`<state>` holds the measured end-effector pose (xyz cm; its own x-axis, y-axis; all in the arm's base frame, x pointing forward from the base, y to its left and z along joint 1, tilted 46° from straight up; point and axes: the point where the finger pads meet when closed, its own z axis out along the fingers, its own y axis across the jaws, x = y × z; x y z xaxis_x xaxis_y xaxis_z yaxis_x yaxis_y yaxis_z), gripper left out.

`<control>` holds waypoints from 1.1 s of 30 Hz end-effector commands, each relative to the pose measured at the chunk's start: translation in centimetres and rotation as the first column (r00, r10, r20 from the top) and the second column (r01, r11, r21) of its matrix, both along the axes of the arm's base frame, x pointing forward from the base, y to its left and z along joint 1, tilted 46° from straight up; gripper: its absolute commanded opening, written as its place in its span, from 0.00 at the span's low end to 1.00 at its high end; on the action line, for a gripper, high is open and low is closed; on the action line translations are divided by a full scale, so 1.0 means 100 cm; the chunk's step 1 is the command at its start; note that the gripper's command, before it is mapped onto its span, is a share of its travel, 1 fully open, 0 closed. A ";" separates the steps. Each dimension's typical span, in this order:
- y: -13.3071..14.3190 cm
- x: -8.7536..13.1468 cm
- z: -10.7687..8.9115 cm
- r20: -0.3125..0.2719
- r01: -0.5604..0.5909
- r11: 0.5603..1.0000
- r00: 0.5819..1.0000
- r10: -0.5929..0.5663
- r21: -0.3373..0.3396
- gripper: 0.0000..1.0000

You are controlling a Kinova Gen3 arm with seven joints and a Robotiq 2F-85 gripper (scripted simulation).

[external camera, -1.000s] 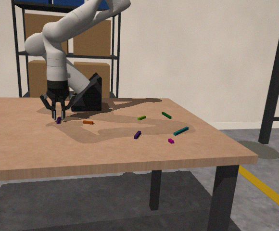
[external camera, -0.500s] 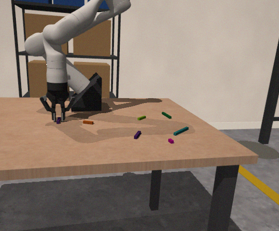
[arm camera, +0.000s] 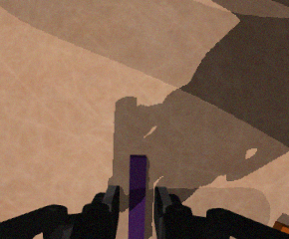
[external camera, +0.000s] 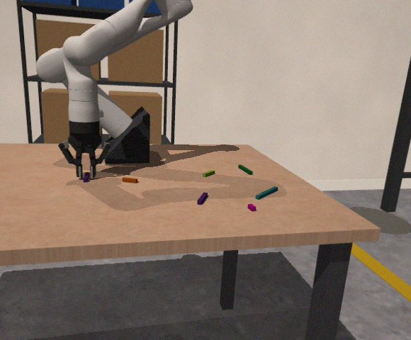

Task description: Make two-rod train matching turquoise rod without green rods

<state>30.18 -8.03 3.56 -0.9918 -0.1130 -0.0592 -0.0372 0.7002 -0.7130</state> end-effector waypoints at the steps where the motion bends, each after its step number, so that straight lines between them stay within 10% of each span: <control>1: 0.000 0.000 0.000 0.001 -0.001 1.000 1.000 0.001 0.001 0.24; 18: 0.000 0.000 0.000 0.001 -0.001 1.000 1.000 0.001 0.001 0.24; 19: 0.000 0.000 0.000 0.001 -0.001 1.000 1.000 0.001 0.001 0.05; 33: 0.000 0.000 0.000 0.001 -0.001 1.000 1.000 0.001 0.001 0.05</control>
